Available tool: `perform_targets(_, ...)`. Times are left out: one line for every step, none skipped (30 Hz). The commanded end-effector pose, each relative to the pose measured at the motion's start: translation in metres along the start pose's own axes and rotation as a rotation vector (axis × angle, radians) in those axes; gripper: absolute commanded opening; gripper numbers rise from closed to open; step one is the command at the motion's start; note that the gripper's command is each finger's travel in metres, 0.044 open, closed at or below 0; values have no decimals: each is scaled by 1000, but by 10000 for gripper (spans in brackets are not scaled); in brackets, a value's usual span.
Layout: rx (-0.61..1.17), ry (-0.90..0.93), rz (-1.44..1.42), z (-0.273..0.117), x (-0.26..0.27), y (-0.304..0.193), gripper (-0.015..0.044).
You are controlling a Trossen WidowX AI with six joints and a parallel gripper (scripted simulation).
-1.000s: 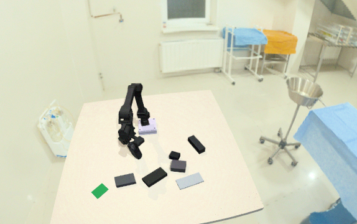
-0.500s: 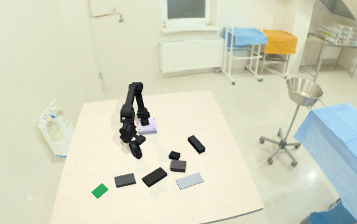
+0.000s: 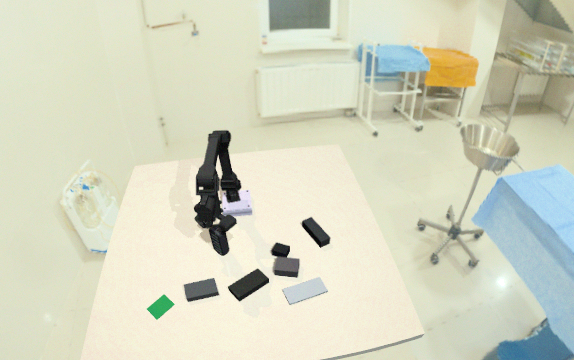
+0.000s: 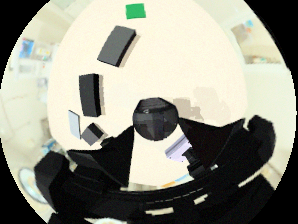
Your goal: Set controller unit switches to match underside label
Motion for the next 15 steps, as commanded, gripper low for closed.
perform_targets(14, -7, 4, 4, -2, -5, 337)
perform_targets(14, -7, 4, 4, -2, -6, 337)
perform_targets(14, -7, 4, 4, -2, -7, 337)
perform_targets(14, -7, 4, 4, -2, -8, 337)
perform_targets(14, -7, 4, 4, -2, -9, 337)
perform_targets(15, -7, 4, 4, -3, -9, 337)
perform_targets(15, -7, 4, 4, -3, -10, 337)
perform_targets(15, -7, 4, 5, -3, -11, 337)
perform_targets(15, -7, 4, 5, -3, -12, 337)
perform_targets(15, -7, 4, 5, -3, -12, 337)
perform_targets(15, -7, 4, 5, -4, -13, 337)
perform_targets(15, -7, 4, 5, -4, -14, 337)
perform_targets(15, -7, 4, 5, -4, -15, 337)
perform_targets(15, -7, 4, 5, -4, -16, 337)
perform_targets(15, -7, 4, 5, -4, -16, 337)
Point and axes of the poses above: the point midway between the two fingers, 35 mm back from their tips, its own z axis out along the fingers, its own x axis across the jaws, y = z × x, the point moved 8 cm from there along -z, back along the fingers, and after that the axes turned 14 degrees about z, right-handed, at the moved point
